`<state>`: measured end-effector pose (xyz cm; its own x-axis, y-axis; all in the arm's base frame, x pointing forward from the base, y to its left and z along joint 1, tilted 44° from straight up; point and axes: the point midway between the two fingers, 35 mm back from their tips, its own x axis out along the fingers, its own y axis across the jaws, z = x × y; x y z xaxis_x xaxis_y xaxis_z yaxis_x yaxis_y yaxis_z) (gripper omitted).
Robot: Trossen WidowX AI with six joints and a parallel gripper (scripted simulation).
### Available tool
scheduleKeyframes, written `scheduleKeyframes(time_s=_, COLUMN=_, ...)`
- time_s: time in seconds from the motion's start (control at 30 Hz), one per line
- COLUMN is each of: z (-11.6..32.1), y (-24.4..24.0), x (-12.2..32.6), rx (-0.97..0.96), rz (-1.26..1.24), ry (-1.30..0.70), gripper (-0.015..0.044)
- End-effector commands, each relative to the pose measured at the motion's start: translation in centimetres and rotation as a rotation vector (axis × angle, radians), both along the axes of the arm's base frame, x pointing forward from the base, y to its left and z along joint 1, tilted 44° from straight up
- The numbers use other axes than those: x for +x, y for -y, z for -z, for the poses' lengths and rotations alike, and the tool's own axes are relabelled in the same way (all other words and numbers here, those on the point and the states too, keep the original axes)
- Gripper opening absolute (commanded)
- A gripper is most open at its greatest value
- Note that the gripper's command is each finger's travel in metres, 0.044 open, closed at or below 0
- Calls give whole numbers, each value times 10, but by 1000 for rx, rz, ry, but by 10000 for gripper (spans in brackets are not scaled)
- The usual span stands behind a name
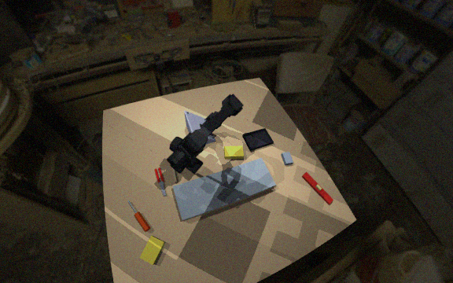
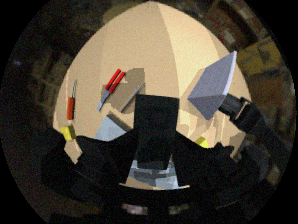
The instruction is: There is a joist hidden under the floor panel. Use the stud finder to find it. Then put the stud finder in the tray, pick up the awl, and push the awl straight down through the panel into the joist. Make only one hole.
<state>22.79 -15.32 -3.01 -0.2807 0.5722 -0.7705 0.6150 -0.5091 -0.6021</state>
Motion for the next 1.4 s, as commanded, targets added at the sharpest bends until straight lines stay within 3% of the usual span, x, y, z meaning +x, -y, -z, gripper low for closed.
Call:
scheduleKeyframes(time_s=0.0, z=2, y=4, x=11, rx=28, rz=-76, ry=95, gripper=0)
scheduleKeyframes(time_s=1.37, z=18, y=24, x=106, rx=238, rz=-1117, ry=1208, gripper=0)
